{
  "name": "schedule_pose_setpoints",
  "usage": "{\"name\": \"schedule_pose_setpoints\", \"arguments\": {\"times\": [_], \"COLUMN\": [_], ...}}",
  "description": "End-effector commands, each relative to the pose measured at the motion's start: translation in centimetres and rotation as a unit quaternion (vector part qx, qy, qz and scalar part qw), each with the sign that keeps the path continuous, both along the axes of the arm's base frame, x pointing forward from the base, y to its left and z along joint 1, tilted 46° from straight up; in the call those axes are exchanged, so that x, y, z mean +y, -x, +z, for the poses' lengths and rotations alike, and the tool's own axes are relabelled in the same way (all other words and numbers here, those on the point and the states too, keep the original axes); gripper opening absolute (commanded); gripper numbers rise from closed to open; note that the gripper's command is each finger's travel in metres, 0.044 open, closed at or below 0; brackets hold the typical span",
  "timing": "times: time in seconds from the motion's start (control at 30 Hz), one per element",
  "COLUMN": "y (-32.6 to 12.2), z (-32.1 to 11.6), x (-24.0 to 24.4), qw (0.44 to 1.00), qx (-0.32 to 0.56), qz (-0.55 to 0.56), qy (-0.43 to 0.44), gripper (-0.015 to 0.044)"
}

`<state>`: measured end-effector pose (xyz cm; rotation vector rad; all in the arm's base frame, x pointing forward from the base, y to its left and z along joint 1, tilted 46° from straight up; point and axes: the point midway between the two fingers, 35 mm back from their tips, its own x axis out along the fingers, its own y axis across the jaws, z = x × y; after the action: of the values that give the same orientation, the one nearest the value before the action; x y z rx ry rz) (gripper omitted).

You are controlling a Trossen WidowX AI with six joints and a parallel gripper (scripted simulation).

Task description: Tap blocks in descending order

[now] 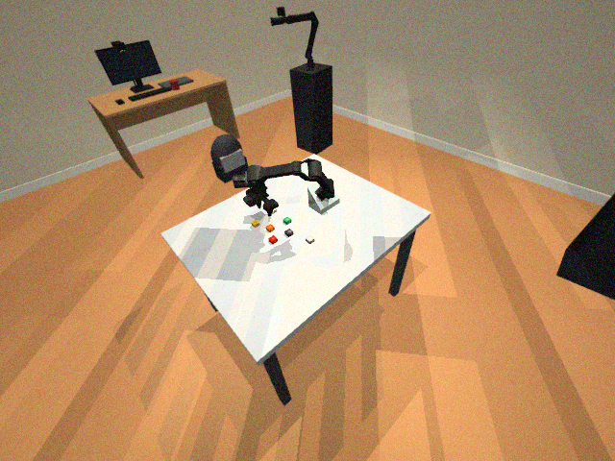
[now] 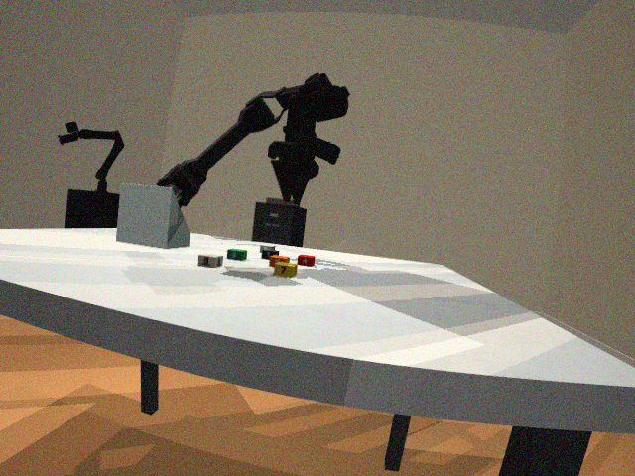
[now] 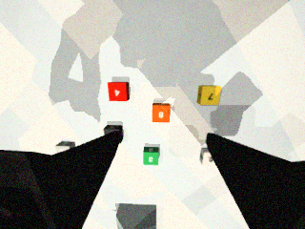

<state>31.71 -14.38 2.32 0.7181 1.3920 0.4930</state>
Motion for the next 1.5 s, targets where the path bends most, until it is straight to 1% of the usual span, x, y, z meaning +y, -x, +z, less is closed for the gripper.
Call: {"name": "schedule_pose_setpoints", "arguments": {"times": [0.0, 0.17, 0.33, 0.4, 1.1, 1.17, 1.33, 1.47], "y": [0.1, -0.1, -0.9, -0.9, -0.8, -1.0, -1.2, -0.3], "z": [-0.2, -0.7, -4.9, -6.2, -6.3, -5.5, 0.5, 4.9], "x": [0.0, -0.7, -5.4, -6.5, -6.7, -6.1, -1.8, 2.2], "qw": [1.000, 1.000, 1.000, 1.000, 1.000, 1.000, 1.000, 1.000], "qx": [0.001, 0.001, 0.000, 0.000, 0.000, 0.000, 0.002, 0.003], "qz": [0.003, 0.003, 0.003, 0.003, 0.003, 0.002, 0.001, 0.000], "qy": [0.002, 0.002, 0.005, 0.005, 0.005, 0.005, 0.008, 0.009], "gripper": [0.0400, 0.0400, 0.0400, 0.0400, 0.0400, 0.0400, 0.0400, 0.0400]}}
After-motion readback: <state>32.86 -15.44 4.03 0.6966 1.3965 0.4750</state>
